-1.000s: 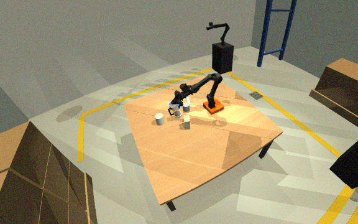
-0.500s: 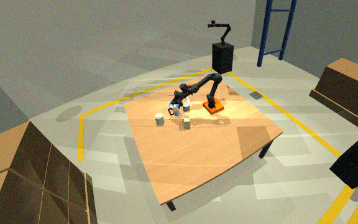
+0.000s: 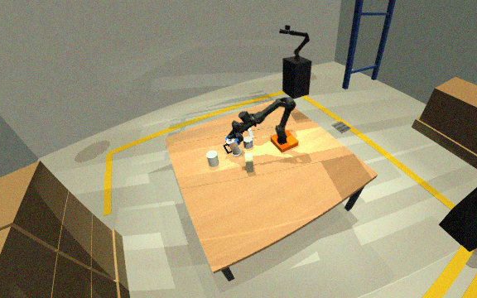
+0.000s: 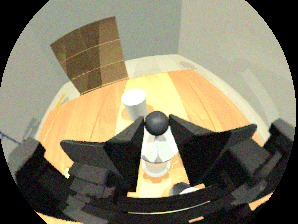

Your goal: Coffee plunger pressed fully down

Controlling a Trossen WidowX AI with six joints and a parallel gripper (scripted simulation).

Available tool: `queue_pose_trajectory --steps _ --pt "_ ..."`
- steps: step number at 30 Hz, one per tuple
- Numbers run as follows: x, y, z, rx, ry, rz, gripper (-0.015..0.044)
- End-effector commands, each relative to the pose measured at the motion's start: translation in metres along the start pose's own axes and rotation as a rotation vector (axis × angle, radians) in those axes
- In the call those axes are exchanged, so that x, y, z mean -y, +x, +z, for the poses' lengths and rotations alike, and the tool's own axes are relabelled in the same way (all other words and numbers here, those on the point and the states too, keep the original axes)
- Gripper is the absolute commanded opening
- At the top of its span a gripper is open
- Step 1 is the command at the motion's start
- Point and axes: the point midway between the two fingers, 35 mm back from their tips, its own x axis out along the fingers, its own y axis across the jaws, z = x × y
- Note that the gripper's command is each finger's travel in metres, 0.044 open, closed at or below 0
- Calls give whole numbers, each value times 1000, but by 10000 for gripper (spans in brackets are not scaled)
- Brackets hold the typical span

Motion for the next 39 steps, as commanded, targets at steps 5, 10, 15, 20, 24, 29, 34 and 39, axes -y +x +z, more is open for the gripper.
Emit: queue_pose_trajectory --steps 5,10,15,20,24,29,34,39 --pt "0 1 0 -1 0 0 123" --pt "0 1 0 -1 0 0 123" --pt "0 1 0 -1 0 0 176" --pt "0 1 0 -1 0 0 307" --pt "0 1 0 -1 0 0 412" --pt "1 -1 1 -3 -2 -3 440" --pt "2 -30 22 -10 -4 -3 440" --pt "2 -79 45 -20 7 -1 440"
